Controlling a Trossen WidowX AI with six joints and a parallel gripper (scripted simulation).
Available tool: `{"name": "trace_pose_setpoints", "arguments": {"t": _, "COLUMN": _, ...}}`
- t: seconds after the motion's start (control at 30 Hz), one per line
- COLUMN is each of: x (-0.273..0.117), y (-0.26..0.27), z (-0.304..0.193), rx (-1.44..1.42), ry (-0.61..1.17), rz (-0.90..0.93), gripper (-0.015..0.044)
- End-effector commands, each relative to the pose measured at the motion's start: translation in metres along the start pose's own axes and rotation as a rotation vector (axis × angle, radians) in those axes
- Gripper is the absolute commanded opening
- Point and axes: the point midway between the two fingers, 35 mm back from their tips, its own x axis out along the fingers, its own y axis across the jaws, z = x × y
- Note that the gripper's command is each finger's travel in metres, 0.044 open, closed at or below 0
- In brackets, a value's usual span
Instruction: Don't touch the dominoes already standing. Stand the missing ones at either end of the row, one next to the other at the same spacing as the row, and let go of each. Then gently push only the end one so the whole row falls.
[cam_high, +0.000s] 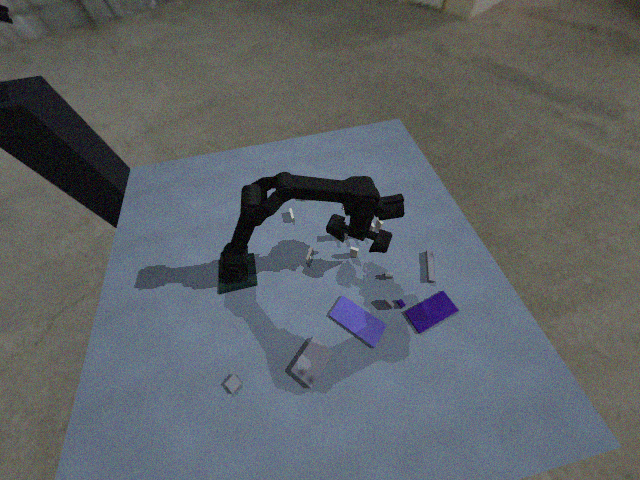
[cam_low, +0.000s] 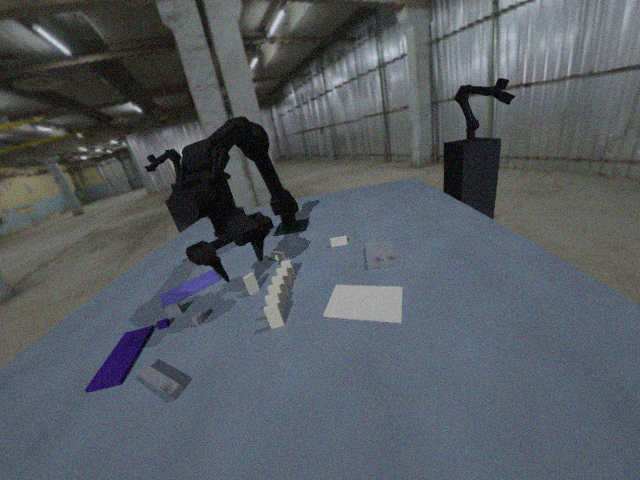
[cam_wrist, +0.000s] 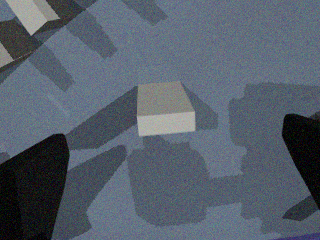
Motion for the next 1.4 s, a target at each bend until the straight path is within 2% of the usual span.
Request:
{"name": "trace_pose_setpoints", "arguments": {"t": 0.0, "x": 0.026, "y": 0.003, "z": -0.002, "rx": 0.000, "ry": 0.014, "rz": 0.012, "gripper": 0.0440}}
{"name": "trace_pose_setpoints", "arguments": {"t": 0.53, "x": 0.042, "y": 0.004, "z": -0.003, "rx": 0.000, "ry": 0.014, "rz": 0.012, "gripper": 0.0440}}
{"name": "trace_pose_setpoints", "arguments": {"t": 0.97, "x": 0.042, "y": 0.004, "z": -0.003, "rx": 0.000, "ry": 0.014, "rz": 0.012, "gripper": 0.0107}}
{"name": "trace_pose_setpoints", "arguments": {"t": 1.27, "x": 0.042, "y": 0.004, "z": -0.003, "rx": 0.000, "ry": 0.014, "rz": 0.012, "gripper": 0.0107}}
{"name": "trace_pose_setpoints", "arguments": {"t": 1.37, "x": 0.022, "y": 0.000, "z": 0.000, "rx": 0.000, "ry": 0.009, "rz": 0.005, "gripper": 0.0107}}
